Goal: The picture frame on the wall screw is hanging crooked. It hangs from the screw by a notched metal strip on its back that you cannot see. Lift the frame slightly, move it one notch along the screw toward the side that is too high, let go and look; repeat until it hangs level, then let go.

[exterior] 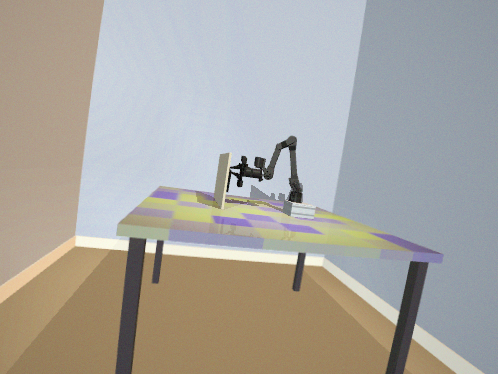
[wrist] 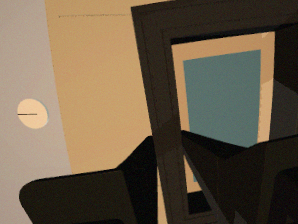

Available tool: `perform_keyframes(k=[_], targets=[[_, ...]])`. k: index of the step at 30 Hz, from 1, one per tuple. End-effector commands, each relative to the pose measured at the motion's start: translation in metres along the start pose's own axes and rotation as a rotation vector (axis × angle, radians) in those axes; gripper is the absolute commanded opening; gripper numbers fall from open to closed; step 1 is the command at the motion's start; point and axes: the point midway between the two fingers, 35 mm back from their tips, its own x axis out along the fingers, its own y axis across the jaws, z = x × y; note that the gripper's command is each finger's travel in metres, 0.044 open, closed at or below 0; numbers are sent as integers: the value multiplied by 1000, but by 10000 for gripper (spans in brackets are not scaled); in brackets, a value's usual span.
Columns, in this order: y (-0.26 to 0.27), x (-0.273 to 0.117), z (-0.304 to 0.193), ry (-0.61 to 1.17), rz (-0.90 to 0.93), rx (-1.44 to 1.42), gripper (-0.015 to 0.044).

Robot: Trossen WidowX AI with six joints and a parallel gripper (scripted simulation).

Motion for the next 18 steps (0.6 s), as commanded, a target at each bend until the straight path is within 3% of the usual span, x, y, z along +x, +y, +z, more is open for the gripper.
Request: perform_keyframes(k=[1,18], targets=[[0,0,0,0,0,37,0],[1,0,0,1,0,147,0]])
